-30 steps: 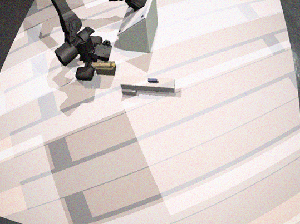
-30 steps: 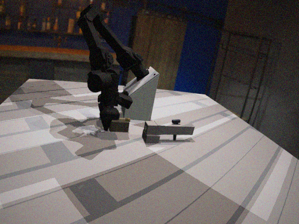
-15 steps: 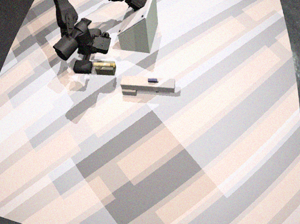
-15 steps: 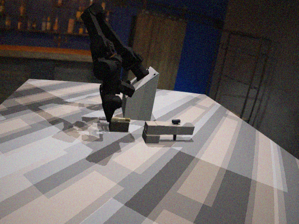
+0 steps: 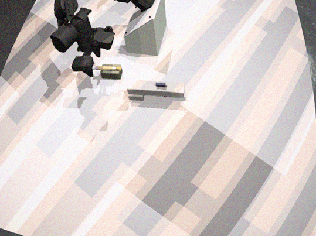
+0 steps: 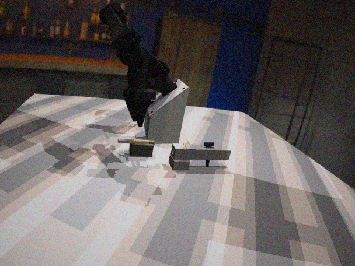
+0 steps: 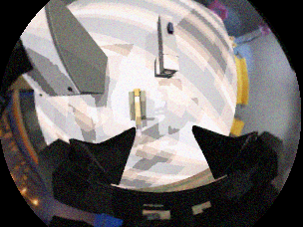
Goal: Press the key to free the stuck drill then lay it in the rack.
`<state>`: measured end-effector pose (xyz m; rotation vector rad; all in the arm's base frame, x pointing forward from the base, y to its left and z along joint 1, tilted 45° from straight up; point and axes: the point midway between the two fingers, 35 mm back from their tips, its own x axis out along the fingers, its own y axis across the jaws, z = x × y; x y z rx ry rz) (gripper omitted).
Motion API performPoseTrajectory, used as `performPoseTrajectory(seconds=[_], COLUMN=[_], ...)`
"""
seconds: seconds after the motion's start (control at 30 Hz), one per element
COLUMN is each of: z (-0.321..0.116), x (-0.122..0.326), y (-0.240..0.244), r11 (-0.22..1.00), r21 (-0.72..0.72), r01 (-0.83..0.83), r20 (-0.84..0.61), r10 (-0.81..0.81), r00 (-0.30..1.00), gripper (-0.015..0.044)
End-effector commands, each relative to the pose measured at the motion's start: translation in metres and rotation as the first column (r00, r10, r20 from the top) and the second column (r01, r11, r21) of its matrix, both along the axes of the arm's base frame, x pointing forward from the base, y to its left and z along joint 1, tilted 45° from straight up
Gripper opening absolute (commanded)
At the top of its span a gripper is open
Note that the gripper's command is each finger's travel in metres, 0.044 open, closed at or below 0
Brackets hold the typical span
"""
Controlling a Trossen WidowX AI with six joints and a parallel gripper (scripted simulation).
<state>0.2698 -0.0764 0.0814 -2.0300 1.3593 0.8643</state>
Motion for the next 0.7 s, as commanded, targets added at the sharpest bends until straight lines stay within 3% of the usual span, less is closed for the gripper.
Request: performPoseTrajectory(seconds=[0.0, 0.3, 0.67], z=[0.021, 0.083, 0.186], x=[0.023, 0.038, -0.032], y=[0.043, 0.165, 0.296], r11=[0.983, 0.759, 0.176], r21=[0.091, 0.241, 0.2], r01=[-0.161, -0.606, -0.964], r20=[0.113, 0.39, 0.7], r10=[0.151, 0.496, 0.663], r00=[0.982, 0.776, 0.266], gripper=[0.044, 0.044, 0.044])
